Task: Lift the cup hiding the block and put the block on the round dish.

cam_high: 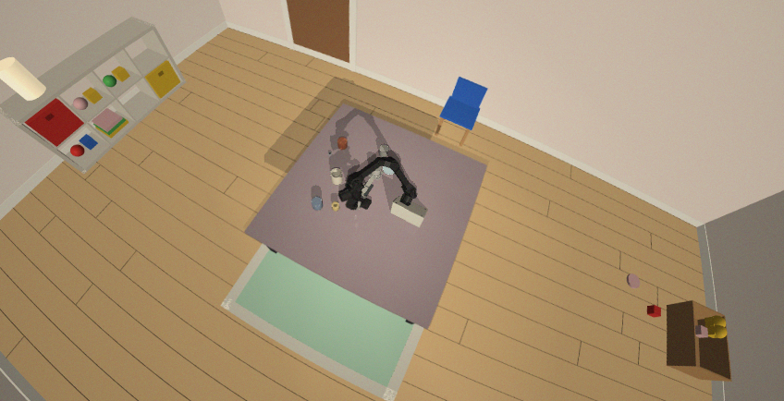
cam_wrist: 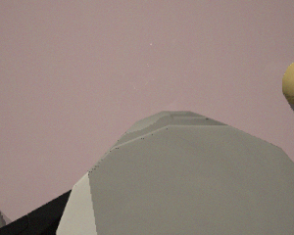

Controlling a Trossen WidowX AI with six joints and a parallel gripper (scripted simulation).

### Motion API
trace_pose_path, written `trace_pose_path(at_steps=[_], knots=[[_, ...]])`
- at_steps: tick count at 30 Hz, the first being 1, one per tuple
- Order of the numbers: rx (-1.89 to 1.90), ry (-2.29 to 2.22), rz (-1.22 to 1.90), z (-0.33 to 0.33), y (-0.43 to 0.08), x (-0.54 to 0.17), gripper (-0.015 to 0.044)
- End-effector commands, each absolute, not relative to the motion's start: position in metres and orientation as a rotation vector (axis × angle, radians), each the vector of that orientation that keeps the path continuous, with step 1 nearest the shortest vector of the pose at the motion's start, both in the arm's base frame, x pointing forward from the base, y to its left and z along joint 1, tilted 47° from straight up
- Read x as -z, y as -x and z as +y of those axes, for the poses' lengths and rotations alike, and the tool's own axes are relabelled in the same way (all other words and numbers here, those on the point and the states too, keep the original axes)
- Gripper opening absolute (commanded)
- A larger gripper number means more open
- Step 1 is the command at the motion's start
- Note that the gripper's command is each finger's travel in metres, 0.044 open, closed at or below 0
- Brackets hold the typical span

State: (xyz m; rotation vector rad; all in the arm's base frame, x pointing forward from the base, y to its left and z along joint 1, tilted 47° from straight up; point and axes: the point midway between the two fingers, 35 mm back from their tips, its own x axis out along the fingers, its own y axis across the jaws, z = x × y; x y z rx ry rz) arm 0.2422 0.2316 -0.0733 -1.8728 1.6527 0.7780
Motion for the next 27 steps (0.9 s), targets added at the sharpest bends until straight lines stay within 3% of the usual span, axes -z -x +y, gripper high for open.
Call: trace_pose_path(at_steps=[1,5,27], knots=[[-0.782,1.886,1.664,0.229,-0.21,0.124,0.0],[-0.784,1.885,1.663,0.225,-0.192,0.152,0.0],[-0.782,1.886,1.664,0.196,-0.196,0.182,0.0]])
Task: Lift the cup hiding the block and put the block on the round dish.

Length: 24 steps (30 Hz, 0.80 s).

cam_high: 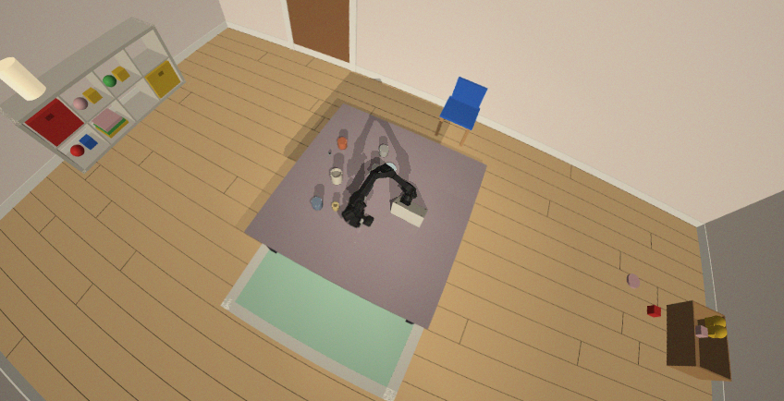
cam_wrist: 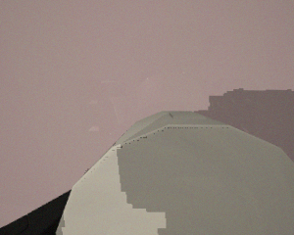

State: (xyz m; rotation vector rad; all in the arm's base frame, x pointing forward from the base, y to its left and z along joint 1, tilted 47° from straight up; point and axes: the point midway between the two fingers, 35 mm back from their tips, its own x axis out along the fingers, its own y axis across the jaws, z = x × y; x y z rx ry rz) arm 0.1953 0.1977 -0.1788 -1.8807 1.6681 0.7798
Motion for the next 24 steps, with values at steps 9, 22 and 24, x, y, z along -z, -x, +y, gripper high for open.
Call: trace_pose_path(at_steps=[9,22,24], knots=[[-0.781,1.886,1.664,0.185,-0.198,0.192,0.0],[-0.779,1.879,1.662,0.188,-0.198,0.189,0.0289],[-0.779,1.879,1.662,0.188,-0.198,0.189,0.0341]])
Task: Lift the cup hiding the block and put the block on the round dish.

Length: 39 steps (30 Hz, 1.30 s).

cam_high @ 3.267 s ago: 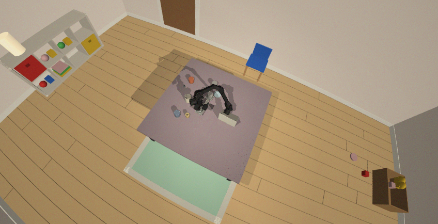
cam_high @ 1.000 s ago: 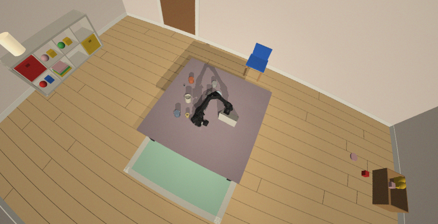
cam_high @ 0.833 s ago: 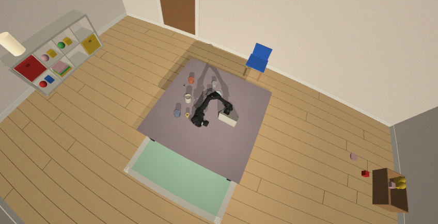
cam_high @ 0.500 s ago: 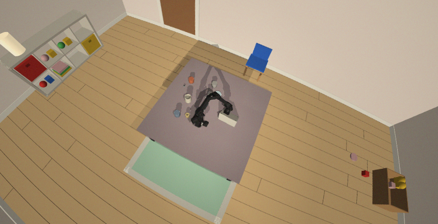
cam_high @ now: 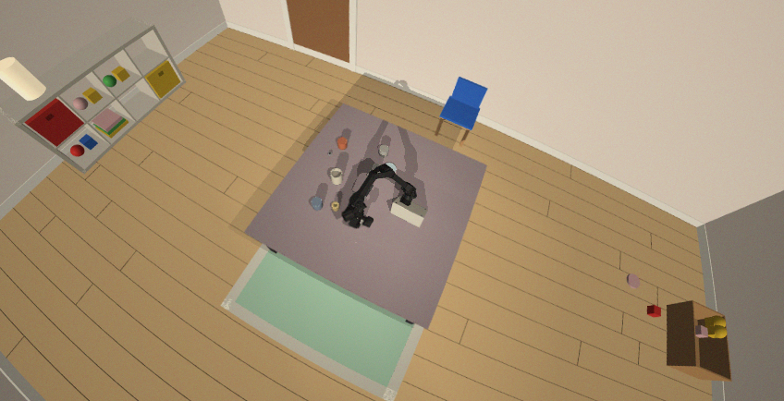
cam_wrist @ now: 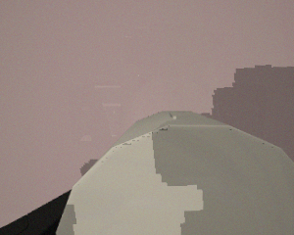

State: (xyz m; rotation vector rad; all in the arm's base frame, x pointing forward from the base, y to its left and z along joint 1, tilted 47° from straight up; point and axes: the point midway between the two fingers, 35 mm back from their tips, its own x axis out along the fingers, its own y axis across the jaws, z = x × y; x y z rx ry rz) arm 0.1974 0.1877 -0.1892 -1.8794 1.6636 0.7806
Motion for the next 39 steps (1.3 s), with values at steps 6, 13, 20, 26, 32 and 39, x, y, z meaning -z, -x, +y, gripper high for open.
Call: trace_pose_path(at_steps=[6,13,20,26,32,39], knots=[[-0.783,1.883,1.663,0.217,-0.194,0.161,0.044],[-0.784,1.885,1.663,0.225,-0.192,0.152,0.044],[-0.747,1.744,1.647,0.23,-0.201,0.144,0.026],[-0.554,1.606,1.661,0.228,-0.207,0.135,0.026],[-0.362,1.459,1.66,0.226,-0.214,0.126,0.026],[-0.147,1.284,1.64,0.223,-0.221,0.116,0.026]])
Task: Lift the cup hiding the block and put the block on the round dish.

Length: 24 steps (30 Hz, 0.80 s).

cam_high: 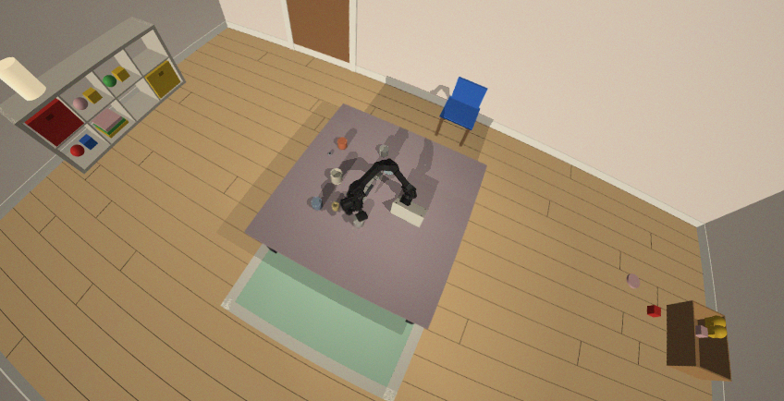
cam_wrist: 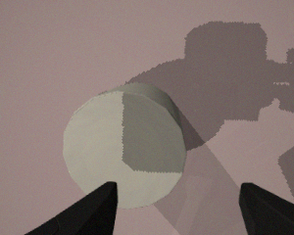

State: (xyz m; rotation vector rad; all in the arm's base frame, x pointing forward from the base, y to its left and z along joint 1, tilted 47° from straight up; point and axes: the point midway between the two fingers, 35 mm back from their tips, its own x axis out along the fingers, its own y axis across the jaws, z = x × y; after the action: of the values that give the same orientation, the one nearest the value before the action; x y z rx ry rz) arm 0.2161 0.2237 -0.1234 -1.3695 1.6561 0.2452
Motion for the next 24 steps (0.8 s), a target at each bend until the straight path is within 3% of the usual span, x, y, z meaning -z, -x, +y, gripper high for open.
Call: trace_pose_path(at_steps=[1,24], knots=[[-0.117,1.259,1.635,0.222,-0.223,0.114,0.026],[0.511,0.658,1.438,0.209,-0.246,0.079,0.026]])
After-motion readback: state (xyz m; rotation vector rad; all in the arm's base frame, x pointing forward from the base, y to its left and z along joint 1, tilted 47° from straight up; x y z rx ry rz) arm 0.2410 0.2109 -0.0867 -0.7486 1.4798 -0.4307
